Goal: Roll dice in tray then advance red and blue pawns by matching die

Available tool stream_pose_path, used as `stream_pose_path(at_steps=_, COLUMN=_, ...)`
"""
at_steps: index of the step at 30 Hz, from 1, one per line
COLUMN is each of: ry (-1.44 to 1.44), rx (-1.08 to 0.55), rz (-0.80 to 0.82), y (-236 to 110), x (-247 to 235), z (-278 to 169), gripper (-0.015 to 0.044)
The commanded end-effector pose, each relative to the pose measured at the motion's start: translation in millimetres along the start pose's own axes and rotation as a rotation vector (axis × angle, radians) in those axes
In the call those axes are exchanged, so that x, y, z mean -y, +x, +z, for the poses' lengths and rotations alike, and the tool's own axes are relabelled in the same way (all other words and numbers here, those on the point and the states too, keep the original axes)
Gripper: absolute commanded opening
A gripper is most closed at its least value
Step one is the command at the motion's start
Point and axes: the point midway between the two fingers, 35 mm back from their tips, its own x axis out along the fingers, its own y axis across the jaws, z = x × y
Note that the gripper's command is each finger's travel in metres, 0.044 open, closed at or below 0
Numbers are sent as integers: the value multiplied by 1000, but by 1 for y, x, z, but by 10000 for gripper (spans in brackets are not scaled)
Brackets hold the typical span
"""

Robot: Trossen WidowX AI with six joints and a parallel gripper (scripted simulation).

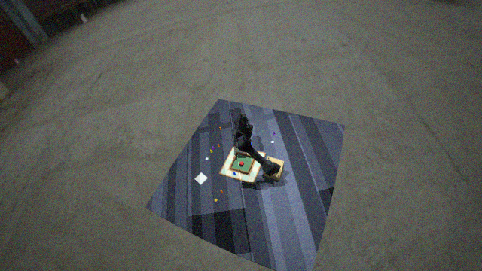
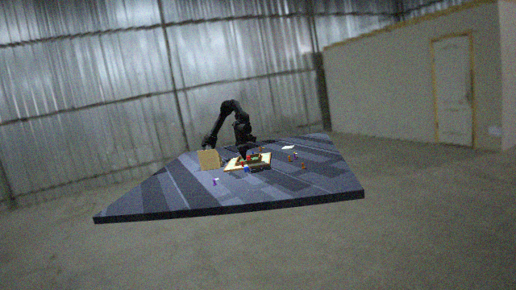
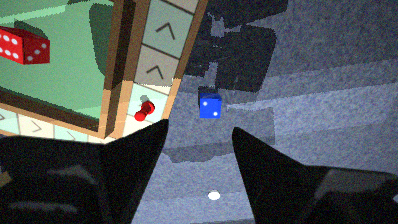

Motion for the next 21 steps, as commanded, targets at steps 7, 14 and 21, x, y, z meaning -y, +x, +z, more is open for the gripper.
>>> stream_pose_path(at_steps=7, ry=-117, rx=-1, rz=-8, y=3, x=12, z=-2, gripper=275)
stream_pose_path(at_steps=14, ry=-117, rx=-1, rz=-8, y=19, x=12, z=-2, gripper=275)
stream_pose_path(at_steps=21, ry=-117, rx=-1, rz=-7, y=34, x=12, z=-2, gripper=275)
